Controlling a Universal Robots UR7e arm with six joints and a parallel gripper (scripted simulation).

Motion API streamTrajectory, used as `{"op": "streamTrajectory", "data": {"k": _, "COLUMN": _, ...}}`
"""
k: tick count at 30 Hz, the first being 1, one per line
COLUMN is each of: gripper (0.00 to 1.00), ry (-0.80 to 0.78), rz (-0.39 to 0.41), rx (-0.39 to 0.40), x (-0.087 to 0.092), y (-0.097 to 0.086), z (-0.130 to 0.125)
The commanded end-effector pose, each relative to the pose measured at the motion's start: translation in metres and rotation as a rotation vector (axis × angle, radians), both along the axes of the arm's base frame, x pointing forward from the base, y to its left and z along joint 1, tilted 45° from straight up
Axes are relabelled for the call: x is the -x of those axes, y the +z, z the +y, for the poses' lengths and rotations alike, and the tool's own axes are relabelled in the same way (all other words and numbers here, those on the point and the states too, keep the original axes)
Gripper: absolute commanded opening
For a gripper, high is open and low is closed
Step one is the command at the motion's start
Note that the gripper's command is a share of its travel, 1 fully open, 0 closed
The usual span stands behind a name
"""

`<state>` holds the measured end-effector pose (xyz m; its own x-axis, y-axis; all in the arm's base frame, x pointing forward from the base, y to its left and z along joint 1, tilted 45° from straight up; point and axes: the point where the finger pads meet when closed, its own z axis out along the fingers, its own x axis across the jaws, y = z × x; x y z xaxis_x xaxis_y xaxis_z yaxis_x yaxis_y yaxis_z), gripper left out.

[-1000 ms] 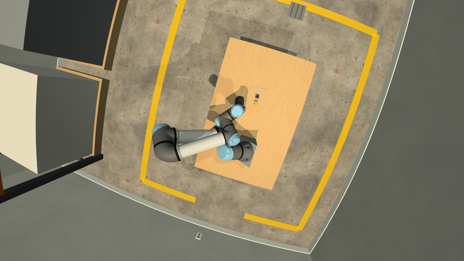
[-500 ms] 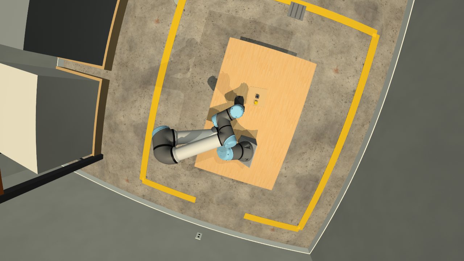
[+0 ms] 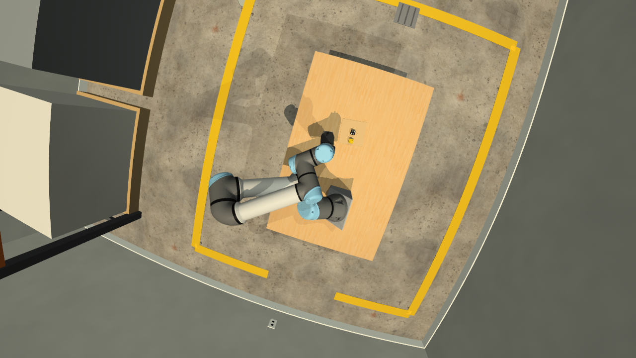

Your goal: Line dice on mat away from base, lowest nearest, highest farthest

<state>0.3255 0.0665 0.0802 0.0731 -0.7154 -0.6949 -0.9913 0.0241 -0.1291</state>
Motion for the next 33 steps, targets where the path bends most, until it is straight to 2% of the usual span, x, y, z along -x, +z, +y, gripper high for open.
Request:
{"op": "streamTrajectory", "data": {"k": 1, "gripper": 0.49, "ry": 0.0, "rz": 0.001, "rx": -0.001, "x": 0.001, "y": 0.001, "z": 0.0}}
{"op": "streamTrajectory", "data": {"k": 6, "gripper": 0.49, "ry": 0.0, "rz": 0.001, "rx": -0.001, "x": 0.0, "y": 0.001, "z": -0.001}}
{"op": "streamTrajectory", "data": {"k": 14, "gripper": 0.49, "ry": -0.006, "rz": 0.007, "rx": -0.001, "x": -0.012, "y": 0.0, "z": -0.011}}
{"op": "streamTrajectory", "data": {"k": 21, "gripper": 0.49, "ry": -0.026, "rz": 0.027, "rx": -0.004, "x": -0.047, "y": -0.01, "z": -0.04}}
{"op": "streamTrajectory", "data": {"k": 27, "gripper": 0.49, "ry": -0.049, "rz": 0.05, "rx": -0.007, "x": -0.087, "y": -0.031, "z": -0.07}}
{"op": "streamTrajectory", "data": {"k": 29, "gripper": 0.49, "ry": -0.049, "rz": 0.05, "rx": -0.007, "x": -0.087, "y": -0.031, "z": -0.07}}
{"op": "streamTrajectory", "data": {"k": 33, "gripper": 0.49, "ry": -0.062, "rz": 0.063, "rx": -0.01, "x": -0.111, "y": -0.048, "z": -0.085}}
